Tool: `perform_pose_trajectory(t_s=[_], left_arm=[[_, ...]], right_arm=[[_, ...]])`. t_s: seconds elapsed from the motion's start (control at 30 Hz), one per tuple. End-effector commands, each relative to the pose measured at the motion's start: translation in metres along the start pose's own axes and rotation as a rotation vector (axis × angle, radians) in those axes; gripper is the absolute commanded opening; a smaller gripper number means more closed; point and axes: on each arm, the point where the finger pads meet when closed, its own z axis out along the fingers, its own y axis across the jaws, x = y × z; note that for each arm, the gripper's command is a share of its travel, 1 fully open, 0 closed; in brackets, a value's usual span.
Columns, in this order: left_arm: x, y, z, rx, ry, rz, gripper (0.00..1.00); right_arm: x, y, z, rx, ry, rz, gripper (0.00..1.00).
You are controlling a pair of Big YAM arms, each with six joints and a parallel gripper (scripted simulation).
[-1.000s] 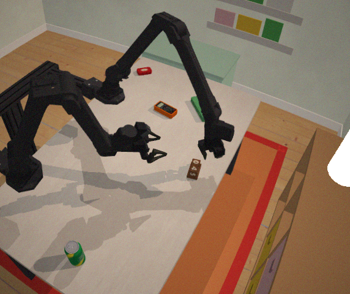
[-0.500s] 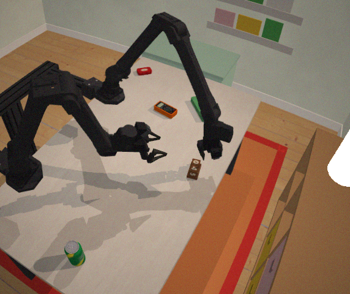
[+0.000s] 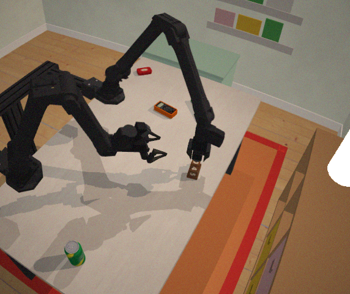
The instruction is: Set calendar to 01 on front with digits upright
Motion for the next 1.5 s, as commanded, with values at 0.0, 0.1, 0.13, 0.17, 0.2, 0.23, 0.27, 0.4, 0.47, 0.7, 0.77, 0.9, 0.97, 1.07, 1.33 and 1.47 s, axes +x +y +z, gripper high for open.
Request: perform_pose_trajectory(t_s=[0.0,0.1,0.13,0.17,0.2,0.23,0.27,0.4,0.47,0.7,0.77,0.9,0.97,1.07,1.33,1.47], left_arm=[[0.009,-0.006,0.015,0.033,0.011,0.019,0.64],[0.009,-0.006,0.015,0.033,0.011,0.019,0.64],[0.009,-0.006,0.015,0.033,0.011,0.019,0.64],[0.009,-0.006,0.015,0.033,0.011,0.019,0.64],[0.009,-0.006,0.015,0.033,0.011,0.019,0.64],[0.009,-0.006,0.015,0.033,0.011,0.019,0.64],[0.009,-0.006,0.015,0.033,0.011,0.019,0.64],[0.011,-0.012,0.021,0.033,0.011,0.03,0.64],[0.011,-0.01,0.023,0.028,0.009,0.029,0.64],[0.011,-0.009,0.029,0.023,0.007,0.028,0.64],[0.009,-0.002,0.03,0.01,0.003,0.025,0.64],[0.009,0.001,0.035,0.005,0.001,0.024,0.64],[0.009,0.001,0.038,0.005,0.001,0.024,0.64],[0.009,0.001,0.042,0.005,0.001,0.024,0.64],[0.009,0.001,0.052,0.005,0.001,0.024,0.64],[0.009,0.0,0.052,0.008,0.002,0.023,0.64]], right_arm=[[-0.018,-0.002,0.006,0.005,-0.036,0.001,1.0],[-0.018,-0.002,0.006,0.005,-0.036,0.001,1.0],[-0.018,-0.002,0.006,0.005,-0.036,0.001,1.0],[-0.018,-0.002,0.006,0.005,-0.036,0.001,1.0],[-0.018,-0.002,0.006,0.005,-0.036,0.001,1.0],[-0.018,-0.002,0.006,0.005,-0.036,0.001,1.0],[-0.018,-0.002,0.006,0.005,-0.036,0.001,1.0],[-0.018,-0.002,0.006,0.005,-0.036,0.001,1.0],[-0.018,-0.002,0.006,0.005,-0.036,0.001,1.0],[-0.018,-0.002,0.006,0.005,-0.036,0.001,1.0],[-0.018,-0.002,0.006,0.005,-0.036,0.001,1.0],[-0.018,-0.002,0.006,0.005,-0.036,0.001,1.0],[-0.018,-0.002,0.006,0.005,-0.036,0.001,1.0],[-0.018,-0.002,0.006,0.005,-0.036,0.001,1.0],[-0.018,-0.002,0.006,0.005,-0.036,0.001,1.0],[-0.018,-0.002,0.006,0.005,-0.036,0.001,1.0]])
